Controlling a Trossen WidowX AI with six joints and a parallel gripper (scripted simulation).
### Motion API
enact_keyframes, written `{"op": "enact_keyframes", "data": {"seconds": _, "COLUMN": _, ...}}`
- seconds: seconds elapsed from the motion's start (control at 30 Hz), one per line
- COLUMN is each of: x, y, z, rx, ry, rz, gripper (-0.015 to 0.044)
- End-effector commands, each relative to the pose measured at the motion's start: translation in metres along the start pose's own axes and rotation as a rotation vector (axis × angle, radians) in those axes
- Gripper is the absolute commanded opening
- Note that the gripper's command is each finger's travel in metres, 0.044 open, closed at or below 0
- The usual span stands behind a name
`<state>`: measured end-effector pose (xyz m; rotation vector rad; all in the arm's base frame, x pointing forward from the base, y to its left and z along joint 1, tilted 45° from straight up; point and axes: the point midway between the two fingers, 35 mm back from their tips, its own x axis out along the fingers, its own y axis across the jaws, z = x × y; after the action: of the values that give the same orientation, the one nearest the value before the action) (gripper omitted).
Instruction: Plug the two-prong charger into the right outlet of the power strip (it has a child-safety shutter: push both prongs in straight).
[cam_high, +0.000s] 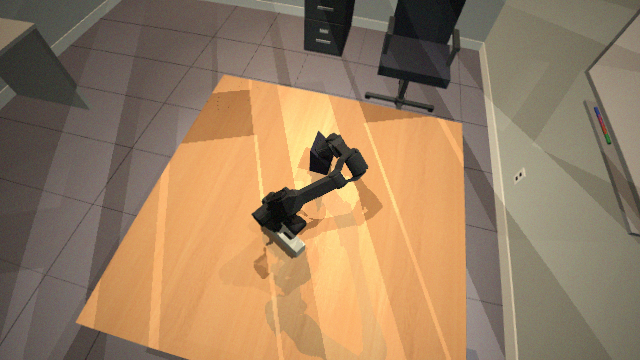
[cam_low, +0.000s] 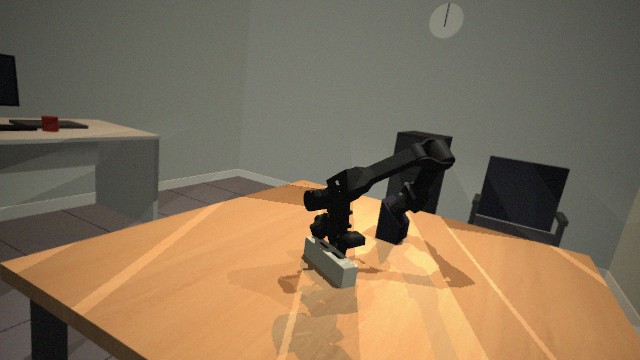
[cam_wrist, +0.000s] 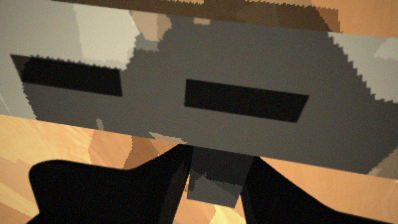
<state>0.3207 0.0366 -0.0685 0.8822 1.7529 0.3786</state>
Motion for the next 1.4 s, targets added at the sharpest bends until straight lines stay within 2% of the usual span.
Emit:
{"op": "enact_keyframes", "data": {"seconds": 0.0, "x": -0.0018, "y": 0.0003, "z": 0.0051, "rx": -0.014, "ry": -0.020, "rz": -0.003, "gripper": 0.0000}}
{"op": "enact_keyframes", "data": {"seconds": 0.87, "x": -0.0006, "y": 0.0006, "z": 0.0000, "rx": -0.005, "ry": -0.005, "rz": -0.002, "gripper": 0.0000}}
{"op": "enact_keyframes", "data": {"seconds": 1.37, "x": -0.0006, "y": 0.0006, "z": 0.0000, "rx": -0.005, "ry": -0.005, "rz": -0.002, "gripper": 0.0394}}
